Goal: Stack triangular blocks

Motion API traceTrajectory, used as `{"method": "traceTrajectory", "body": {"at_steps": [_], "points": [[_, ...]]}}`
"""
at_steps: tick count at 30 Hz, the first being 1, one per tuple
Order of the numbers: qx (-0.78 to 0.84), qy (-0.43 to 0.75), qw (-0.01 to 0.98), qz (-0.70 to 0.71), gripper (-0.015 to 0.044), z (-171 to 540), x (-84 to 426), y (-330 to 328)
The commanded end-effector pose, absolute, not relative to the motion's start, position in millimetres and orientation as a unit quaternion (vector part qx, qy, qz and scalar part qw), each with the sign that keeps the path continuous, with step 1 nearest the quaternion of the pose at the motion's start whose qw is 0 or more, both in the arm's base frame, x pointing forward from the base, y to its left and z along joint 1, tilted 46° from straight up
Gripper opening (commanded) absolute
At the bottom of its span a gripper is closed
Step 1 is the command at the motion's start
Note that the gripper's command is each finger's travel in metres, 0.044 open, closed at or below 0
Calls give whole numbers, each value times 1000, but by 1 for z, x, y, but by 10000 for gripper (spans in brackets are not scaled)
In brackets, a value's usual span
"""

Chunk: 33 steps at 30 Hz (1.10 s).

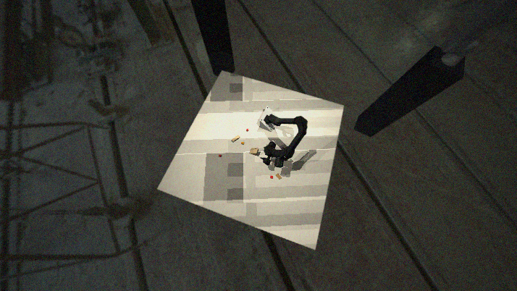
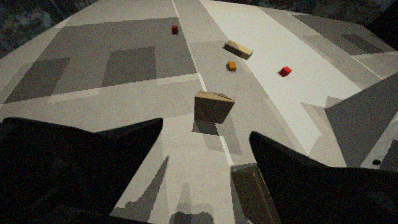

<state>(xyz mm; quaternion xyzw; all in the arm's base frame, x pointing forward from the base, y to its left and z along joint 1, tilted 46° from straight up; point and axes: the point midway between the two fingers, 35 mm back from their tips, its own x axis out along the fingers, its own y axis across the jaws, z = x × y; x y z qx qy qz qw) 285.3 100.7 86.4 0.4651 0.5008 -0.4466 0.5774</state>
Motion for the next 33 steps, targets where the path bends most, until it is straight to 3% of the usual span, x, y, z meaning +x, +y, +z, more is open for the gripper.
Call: {"method": "traceTrajectory", "body": {"at_steps": [1, 33], "points": [[460, 503, 577, -449, 440, 77, 284, 99], [456, 505, 577, -451, 440, 37, 290, 92]]}}
